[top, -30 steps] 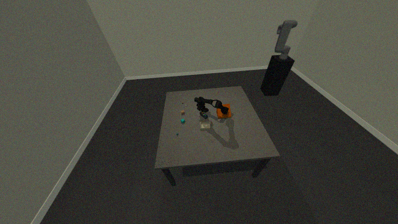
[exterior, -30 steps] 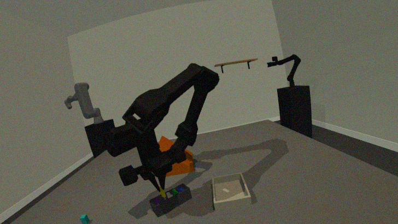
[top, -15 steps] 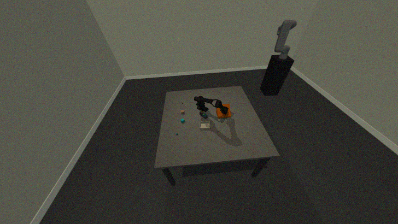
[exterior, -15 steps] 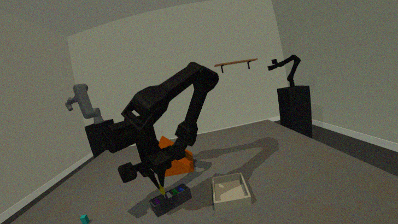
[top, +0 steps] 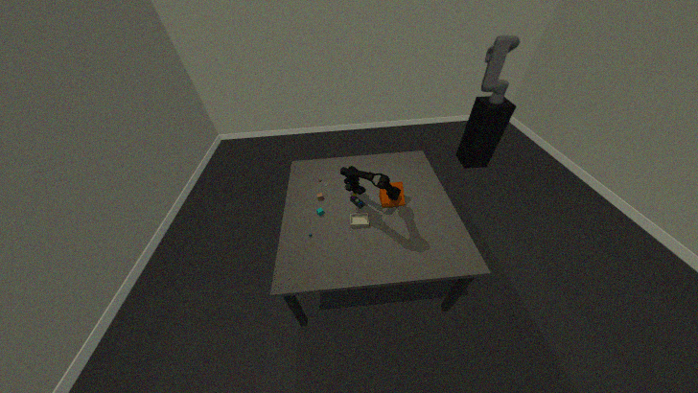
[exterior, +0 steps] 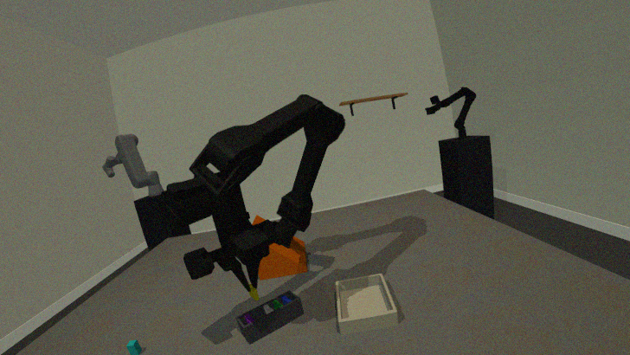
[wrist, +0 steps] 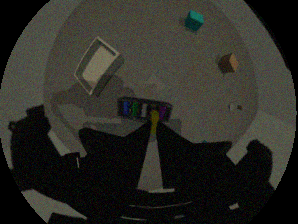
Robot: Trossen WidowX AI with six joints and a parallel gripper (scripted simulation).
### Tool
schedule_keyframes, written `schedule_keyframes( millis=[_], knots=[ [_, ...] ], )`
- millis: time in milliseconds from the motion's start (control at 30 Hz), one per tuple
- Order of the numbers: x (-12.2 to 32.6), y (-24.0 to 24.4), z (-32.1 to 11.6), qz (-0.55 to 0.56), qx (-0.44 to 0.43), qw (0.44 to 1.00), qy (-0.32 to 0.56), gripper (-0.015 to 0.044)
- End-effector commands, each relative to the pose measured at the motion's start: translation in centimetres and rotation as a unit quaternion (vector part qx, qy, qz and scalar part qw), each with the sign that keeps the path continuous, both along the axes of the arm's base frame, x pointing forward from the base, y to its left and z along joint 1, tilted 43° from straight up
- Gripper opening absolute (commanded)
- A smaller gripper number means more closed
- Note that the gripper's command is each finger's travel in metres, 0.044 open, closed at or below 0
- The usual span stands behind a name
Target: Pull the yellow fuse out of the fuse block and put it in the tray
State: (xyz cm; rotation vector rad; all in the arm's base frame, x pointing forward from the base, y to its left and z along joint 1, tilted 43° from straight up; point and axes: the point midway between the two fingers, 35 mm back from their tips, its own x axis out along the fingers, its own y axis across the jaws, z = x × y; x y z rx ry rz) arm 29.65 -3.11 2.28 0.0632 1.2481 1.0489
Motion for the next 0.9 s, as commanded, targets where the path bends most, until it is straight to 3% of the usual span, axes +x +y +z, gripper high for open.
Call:
schedule_keyframes(
  millis=[0, 400, 867],
  knots=[
    [0.4, 1.0, 1.3, 0.001, -0.005, 1.0, -0.001, 0.0],
    [0.5, 7.6, 7.4, -0.002, -0.01, 1.0, -0.002, 0.0],
    [-2.4, 14.4, 13.6, 0.001, 0.003, 1.0, -0.001, 0.0]
  ],
)
